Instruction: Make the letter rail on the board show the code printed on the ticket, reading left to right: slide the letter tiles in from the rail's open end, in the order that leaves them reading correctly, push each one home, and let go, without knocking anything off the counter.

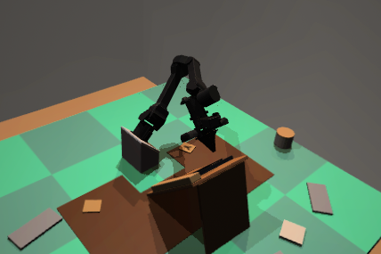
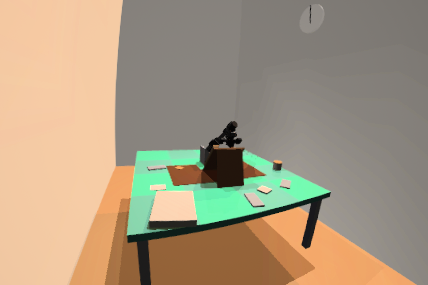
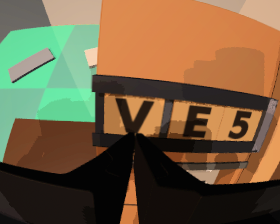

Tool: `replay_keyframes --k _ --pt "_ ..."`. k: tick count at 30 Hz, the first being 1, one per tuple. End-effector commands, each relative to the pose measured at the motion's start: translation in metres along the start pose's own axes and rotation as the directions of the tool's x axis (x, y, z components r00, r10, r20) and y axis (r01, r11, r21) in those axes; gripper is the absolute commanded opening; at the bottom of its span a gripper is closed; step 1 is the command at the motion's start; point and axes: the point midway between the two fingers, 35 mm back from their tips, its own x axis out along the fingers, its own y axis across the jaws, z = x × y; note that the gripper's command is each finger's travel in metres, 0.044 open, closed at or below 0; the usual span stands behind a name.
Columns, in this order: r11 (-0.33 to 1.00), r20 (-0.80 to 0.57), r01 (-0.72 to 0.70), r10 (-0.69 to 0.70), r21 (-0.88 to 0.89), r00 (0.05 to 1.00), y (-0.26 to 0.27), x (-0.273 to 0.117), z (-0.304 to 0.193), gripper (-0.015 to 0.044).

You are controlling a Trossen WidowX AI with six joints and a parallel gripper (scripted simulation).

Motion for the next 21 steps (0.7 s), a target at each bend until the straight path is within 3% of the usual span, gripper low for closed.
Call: replay_keyframes --k 1,9,17,21 --pt "1.0 -0.047 0.01 -0.01 -0.005 0.999 0.002 0.003 0.004 0.0" --pt "0.999 -0.331 0.034 -0.039 -0.019 0.943 0.015 0.014 0.017 0.0" --pt "1.0 -0.593 0.002 -0.013 -0.018 0.805 0.034 0.017 0.022 0.0" --pt "1.0 -0.636 -0.009 -0.002 -0.014 0.772 0.038 0.017 0.023 0.0"
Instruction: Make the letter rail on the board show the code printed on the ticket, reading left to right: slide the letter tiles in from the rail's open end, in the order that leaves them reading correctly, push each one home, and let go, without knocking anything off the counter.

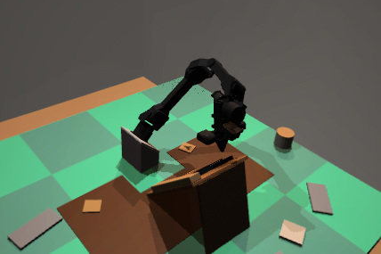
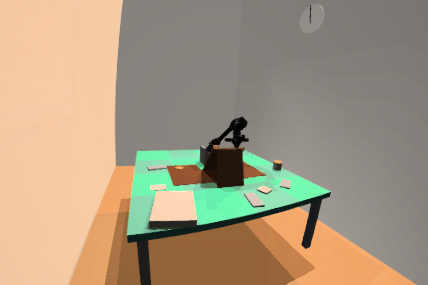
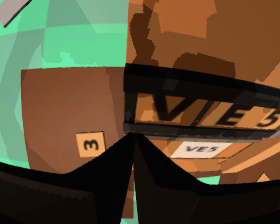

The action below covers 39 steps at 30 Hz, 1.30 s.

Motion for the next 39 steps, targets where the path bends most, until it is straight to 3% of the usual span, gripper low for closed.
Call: replay_keyframes --k 1,39 --pt "1.0 -0.088 -0.012 0.011 -0.015 0.996 0.007 0.0 0.001 0.0" --pt "1.0 -0.087 -0.012 0.011 -0.015 0.996 0.007 0.014 0.01 0.0"
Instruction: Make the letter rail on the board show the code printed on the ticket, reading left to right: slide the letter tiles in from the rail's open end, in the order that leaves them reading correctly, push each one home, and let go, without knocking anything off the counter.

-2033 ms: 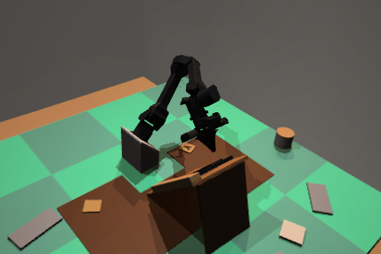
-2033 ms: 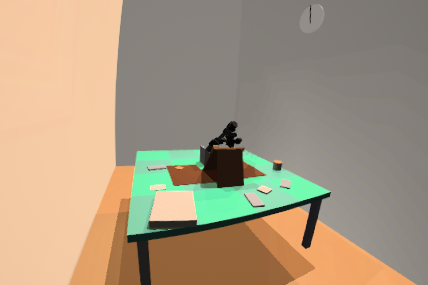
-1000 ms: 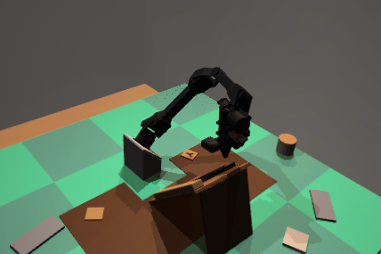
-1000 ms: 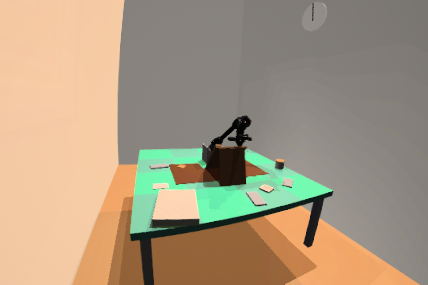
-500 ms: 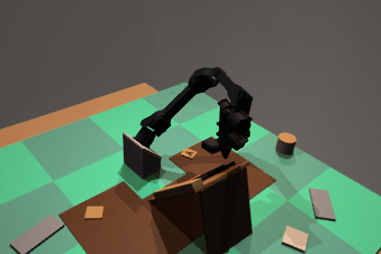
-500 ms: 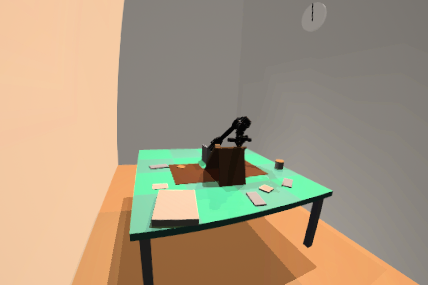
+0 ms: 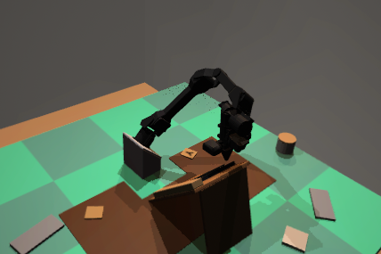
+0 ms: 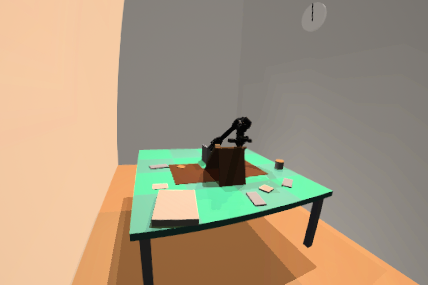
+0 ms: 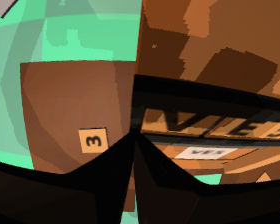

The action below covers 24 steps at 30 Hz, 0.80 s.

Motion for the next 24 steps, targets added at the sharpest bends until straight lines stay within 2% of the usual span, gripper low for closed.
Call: replay_keyframes --k 1,24 --pt "1.0 0.0 0.0 0.0 0.001 1.0 0.0011 0.002 0.0021 0.0" --pt "1.0 0.001 0.0 0.0 0.0 1.0 0.0029 0.0102 0.0098 0.0"
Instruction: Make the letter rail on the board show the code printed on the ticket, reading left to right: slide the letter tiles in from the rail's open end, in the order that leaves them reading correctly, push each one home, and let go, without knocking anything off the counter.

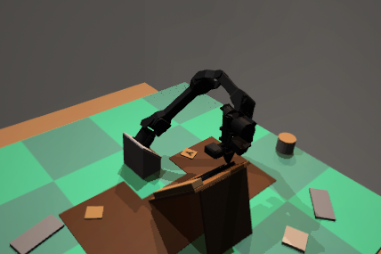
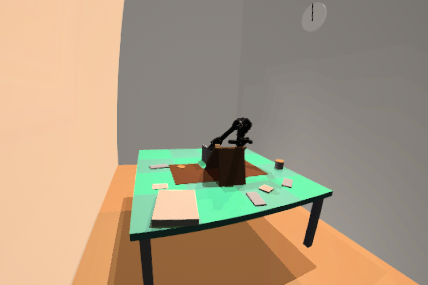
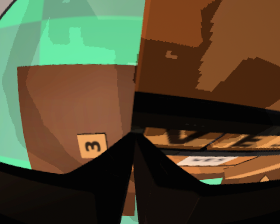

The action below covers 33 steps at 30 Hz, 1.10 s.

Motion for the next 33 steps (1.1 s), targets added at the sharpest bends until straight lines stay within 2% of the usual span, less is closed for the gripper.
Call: replay_keyframes --k 1,33 --pt "1.0 0.001 -0.003 0.003 0.001 1.0 0.0016 0.002 0.0022 0.0" --pt "1.0 0.001 -0.003 0.003 0.001 1.0 -0.0075 0.0037 0.0019 0.0"
